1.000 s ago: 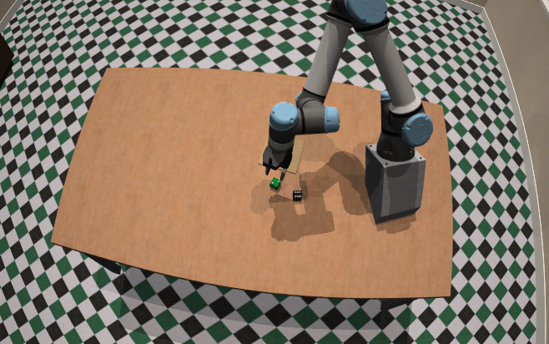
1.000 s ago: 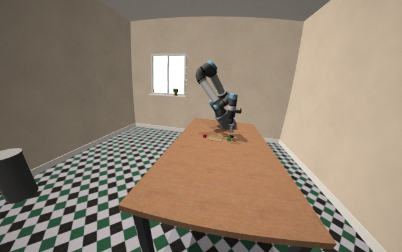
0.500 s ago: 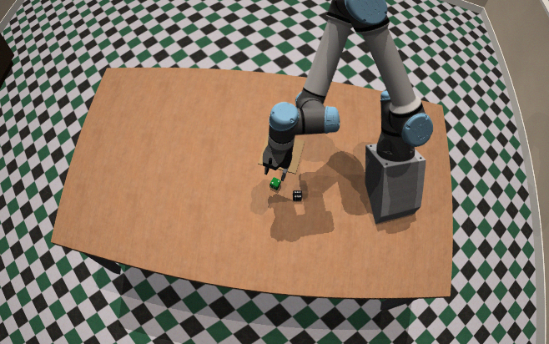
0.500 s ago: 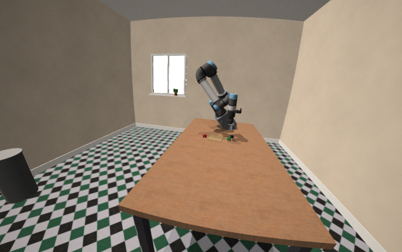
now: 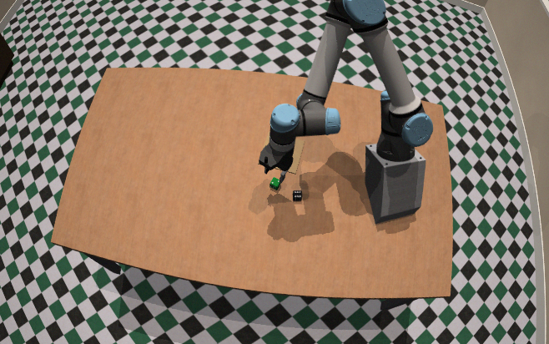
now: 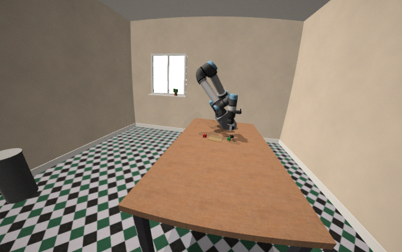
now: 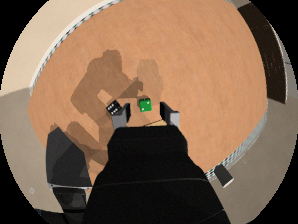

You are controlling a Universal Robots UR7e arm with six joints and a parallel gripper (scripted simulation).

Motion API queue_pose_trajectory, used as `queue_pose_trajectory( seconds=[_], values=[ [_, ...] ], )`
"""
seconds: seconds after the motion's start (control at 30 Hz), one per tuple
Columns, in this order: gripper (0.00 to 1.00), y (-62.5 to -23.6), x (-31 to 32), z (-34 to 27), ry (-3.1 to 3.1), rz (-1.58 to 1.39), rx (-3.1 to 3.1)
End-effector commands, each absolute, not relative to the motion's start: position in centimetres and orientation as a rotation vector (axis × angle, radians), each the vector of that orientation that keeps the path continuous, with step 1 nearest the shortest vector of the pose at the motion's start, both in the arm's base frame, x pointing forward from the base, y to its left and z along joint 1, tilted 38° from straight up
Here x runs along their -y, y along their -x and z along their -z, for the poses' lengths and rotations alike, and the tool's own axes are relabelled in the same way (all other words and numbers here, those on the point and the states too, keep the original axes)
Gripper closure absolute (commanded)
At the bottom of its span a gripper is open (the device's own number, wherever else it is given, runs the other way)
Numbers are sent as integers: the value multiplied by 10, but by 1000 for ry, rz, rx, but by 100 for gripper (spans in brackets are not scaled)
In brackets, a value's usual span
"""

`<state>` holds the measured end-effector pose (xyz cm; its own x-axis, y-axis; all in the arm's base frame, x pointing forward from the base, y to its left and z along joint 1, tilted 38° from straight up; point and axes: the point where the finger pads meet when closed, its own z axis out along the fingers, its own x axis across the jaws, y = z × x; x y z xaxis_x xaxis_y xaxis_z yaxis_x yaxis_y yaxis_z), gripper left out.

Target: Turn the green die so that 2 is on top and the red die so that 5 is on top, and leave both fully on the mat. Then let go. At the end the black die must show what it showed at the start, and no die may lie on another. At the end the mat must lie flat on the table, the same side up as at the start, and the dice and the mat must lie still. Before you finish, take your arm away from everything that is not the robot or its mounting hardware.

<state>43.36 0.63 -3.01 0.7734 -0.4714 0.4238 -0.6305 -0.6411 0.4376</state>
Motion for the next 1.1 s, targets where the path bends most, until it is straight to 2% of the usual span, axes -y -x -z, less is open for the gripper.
queue_pose_trajectory(
  seconds=[0.0,0.43,1.07],
  values=[
    [0,-435,-5,31,-2357,-401,927],
    [0,-434,4,37,-2100,-592,1522],
    [0,-428,15,41,-1717,-758,2057]
  ],
)
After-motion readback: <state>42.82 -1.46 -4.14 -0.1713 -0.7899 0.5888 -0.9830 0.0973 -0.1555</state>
